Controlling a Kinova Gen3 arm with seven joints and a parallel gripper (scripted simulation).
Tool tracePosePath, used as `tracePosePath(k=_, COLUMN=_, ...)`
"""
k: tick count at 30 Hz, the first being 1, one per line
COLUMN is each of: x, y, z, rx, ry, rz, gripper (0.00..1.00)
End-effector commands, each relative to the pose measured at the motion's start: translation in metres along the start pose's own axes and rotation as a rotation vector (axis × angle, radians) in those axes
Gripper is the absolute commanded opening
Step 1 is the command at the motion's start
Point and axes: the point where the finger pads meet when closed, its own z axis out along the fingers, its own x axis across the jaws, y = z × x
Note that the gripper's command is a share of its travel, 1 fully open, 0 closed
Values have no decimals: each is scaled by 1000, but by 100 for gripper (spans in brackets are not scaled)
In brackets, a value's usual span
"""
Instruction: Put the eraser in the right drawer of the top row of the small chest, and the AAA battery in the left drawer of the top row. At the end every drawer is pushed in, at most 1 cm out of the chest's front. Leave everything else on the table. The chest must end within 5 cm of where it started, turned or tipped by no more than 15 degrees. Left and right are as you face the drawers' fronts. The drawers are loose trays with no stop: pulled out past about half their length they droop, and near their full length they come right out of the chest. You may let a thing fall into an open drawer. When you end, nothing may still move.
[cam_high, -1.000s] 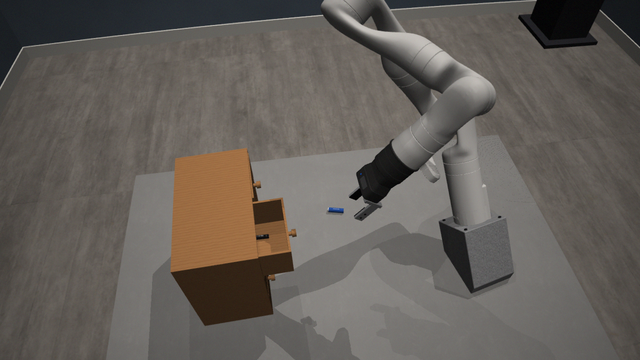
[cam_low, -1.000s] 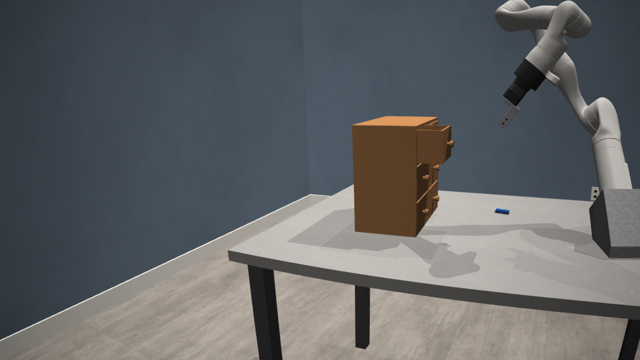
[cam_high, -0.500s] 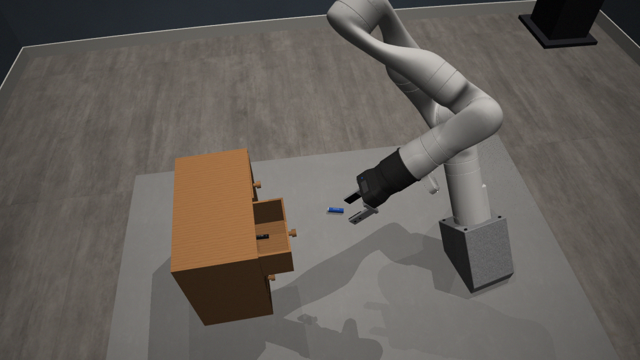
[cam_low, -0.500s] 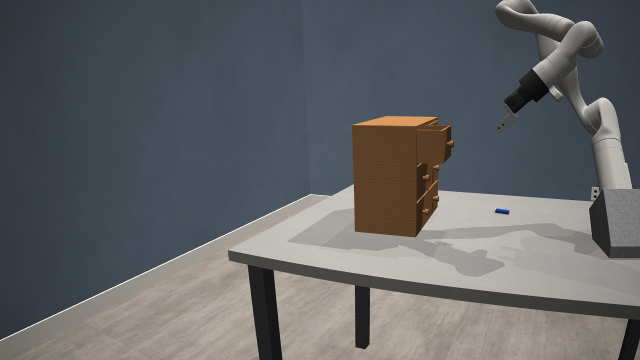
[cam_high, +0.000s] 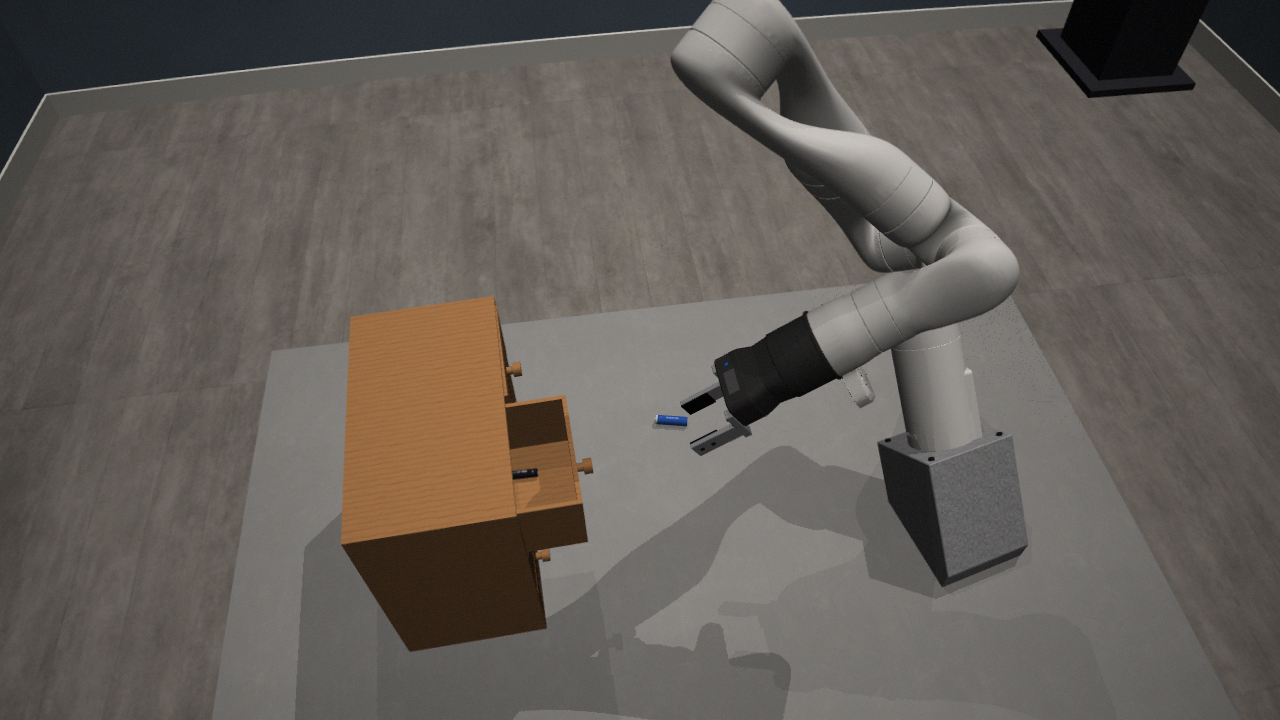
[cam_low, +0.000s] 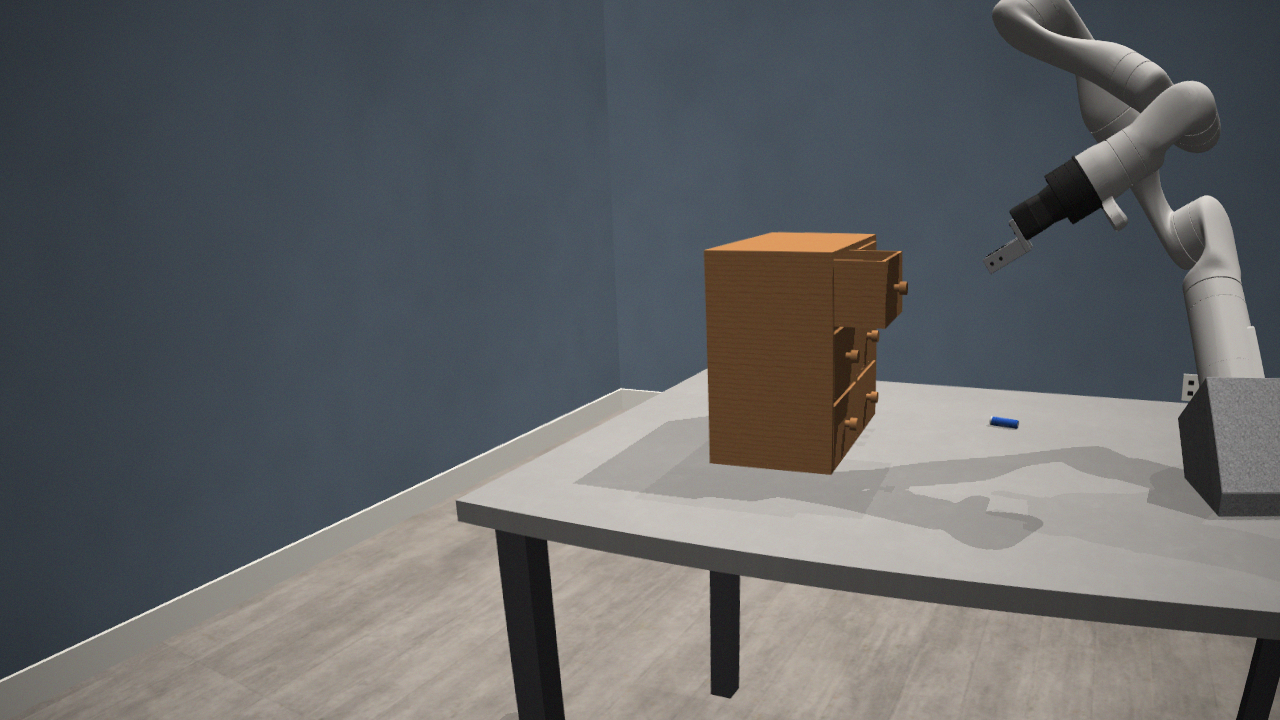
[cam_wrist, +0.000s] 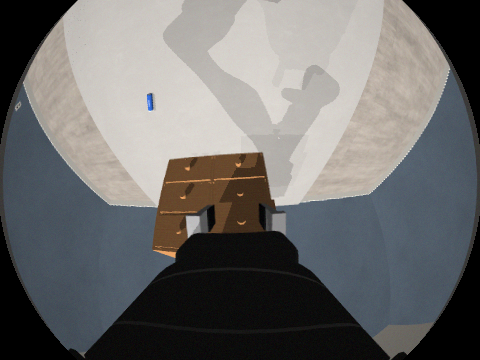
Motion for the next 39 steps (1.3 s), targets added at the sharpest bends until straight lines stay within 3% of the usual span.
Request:
tracePosePath(k=1, x=4, y=-5, z=0, rx=-26, ry=9, rz=-27, gripper=100)
tracePosePath(k=23, x=4, y=-10, z=12, rx=-159, ry=11, rz=-27, gripper=100)
tracePosePath(k=39, x=4, y=-12, z=16, rx=-200, ry=11, rz=-26, gripper=100)
